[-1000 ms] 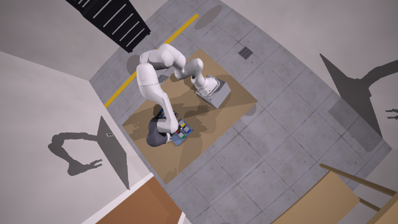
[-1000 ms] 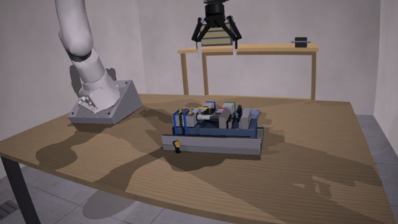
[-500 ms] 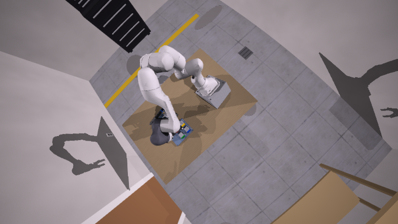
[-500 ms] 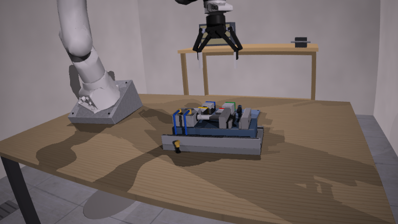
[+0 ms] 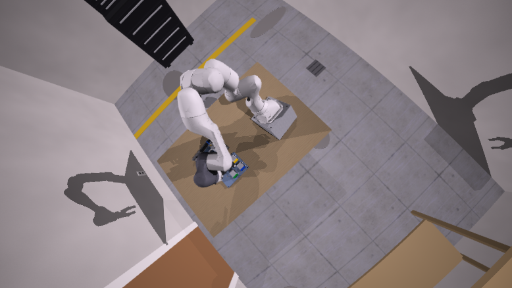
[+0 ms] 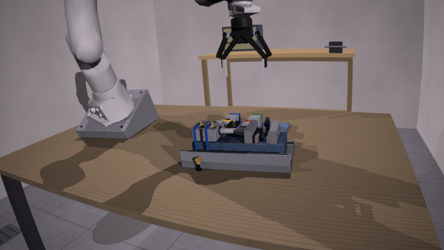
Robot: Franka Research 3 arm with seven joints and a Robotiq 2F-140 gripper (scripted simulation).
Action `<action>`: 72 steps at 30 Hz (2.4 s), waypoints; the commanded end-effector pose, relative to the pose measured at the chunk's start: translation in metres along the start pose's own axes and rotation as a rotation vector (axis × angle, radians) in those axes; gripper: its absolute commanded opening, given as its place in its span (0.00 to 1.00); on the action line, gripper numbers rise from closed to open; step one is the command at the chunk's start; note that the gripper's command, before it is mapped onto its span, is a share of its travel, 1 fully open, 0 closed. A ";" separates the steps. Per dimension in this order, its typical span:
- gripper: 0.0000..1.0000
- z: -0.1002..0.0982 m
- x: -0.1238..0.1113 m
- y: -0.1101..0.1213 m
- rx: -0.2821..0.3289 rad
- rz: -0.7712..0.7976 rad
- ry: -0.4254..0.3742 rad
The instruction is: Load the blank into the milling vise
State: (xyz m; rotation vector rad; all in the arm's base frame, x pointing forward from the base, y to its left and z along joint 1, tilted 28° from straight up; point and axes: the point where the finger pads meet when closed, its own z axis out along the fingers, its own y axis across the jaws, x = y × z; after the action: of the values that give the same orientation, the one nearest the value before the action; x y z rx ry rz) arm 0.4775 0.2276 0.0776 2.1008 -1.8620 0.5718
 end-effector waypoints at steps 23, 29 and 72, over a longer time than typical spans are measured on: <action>1.00 -0.012 0.001 -0.001 0.004 0.006 -0.003; 1.00 -0.012 0.001 -0.001 0.004 0.006 -0.003; 1.00 -0.016 -0.041 0.003 0.005 0.002 -0.003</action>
State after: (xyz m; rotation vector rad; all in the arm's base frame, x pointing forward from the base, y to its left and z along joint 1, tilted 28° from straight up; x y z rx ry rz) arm 0.4676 0.2751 0.0701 2.1164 -1.8538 0.5732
